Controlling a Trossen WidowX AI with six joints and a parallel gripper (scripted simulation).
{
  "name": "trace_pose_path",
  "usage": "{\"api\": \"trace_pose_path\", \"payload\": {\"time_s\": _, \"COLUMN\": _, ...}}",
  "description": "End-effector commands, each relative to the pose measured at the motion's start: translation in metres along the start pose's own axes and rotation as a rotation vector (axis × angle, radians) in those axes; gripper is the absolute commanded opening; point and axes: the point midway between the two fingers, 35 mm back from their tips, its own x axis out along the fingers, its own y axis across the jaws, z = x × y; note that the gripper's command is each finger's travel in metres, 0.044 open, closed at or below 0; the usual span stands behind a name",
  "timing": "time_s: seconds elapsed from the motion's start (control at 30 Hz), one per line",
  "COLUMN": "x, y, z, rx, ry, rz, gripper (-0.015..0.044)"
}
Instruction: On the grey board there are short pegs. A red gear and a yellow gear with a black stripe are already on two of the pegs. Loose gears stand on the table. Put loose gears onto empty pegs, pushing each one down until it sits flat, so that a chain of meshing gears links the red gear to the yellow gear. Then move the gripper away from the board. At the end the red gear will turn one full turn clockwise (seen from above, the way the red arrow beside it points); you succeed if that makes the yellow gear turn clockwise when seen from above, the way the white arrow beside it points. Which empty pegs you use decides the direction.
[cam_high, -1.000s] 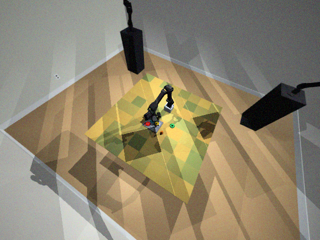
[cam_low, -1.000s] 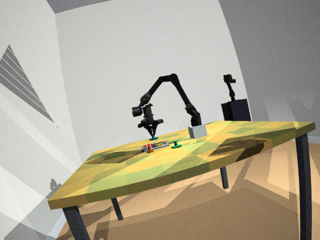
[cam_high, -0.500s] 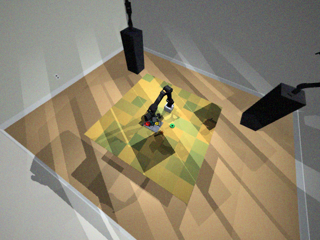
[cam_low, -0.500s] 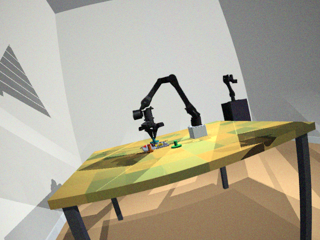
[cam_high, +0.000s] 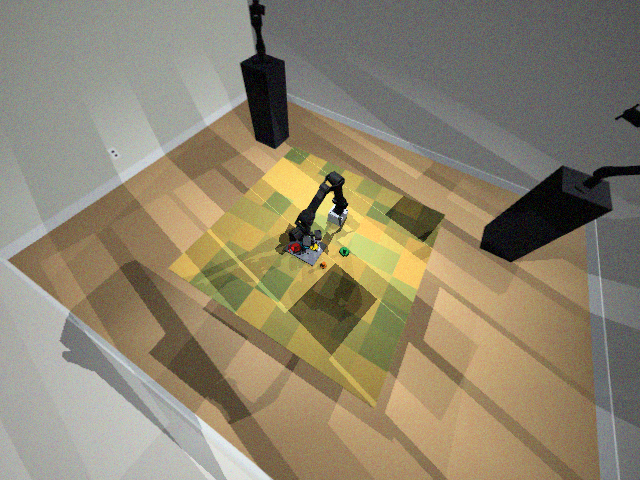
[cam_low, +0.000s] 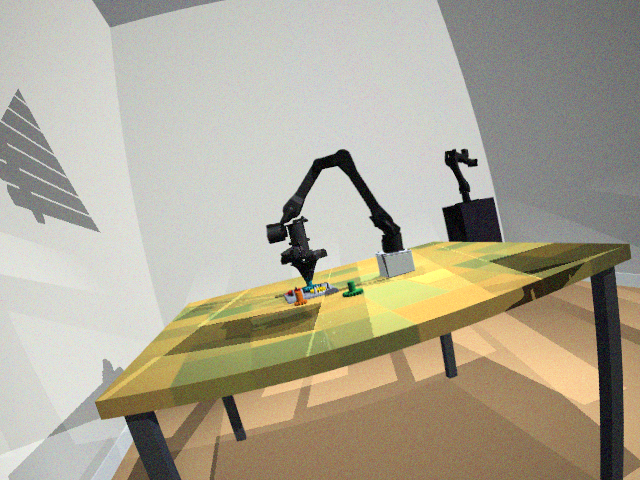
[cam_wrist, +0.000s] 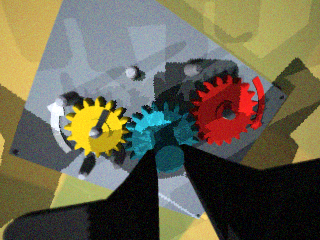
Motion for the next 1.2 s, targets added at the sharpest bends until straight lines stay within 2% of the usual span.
{"api": "trace_pose_path", "payload": {"time_s": 0.0, "x": 0.001, "y": -0.001, "z": 0.0, "rx": -0.005, "ry": 0.001, "rz": -0.002, "gripper": 0.0}}
{"api": "trace_pose_path", "payload": {"time_s": 0.63, "x": 0.007, "y": -0.001, "z": 0.0, "rx": -0.29, "ry": 0.002, "rz": -0.002, "gripper": 0.0}}
{"api": "trace_pose_path", "payload": {"time_s": 0.8, "x": 0.005, "y": 0.0, "z": 0.0, "rx": -0.24, "ry": 0.001, "rz": -0.002, "gripper": 0.0131}}
{"api": "trace_pose_path", "payload": {"time_s": 0.83, "x": 0.004, "y": 0.0, "z": 0.0, "rx": -0.22, "ry": 0.001, "rz": -0.002, "gripper": 0.014}}
{"api": "trace_pose_path", "payload": {"time_s": 0.97, "x": -0.002, "y": 0.0, "z": 0.001, "rx": -0.176, "ry": 0.001, "rz": -0.002, "gripper": 0.014}}
{"api": "trace_pose_path", "payload": {"time_s": 1.17, "x": -0.042, "y": 0.0, "z": 0.001, "rx": -0.137, "ry": 0.001, "rz": -0.002, "gripper": 0.014}}
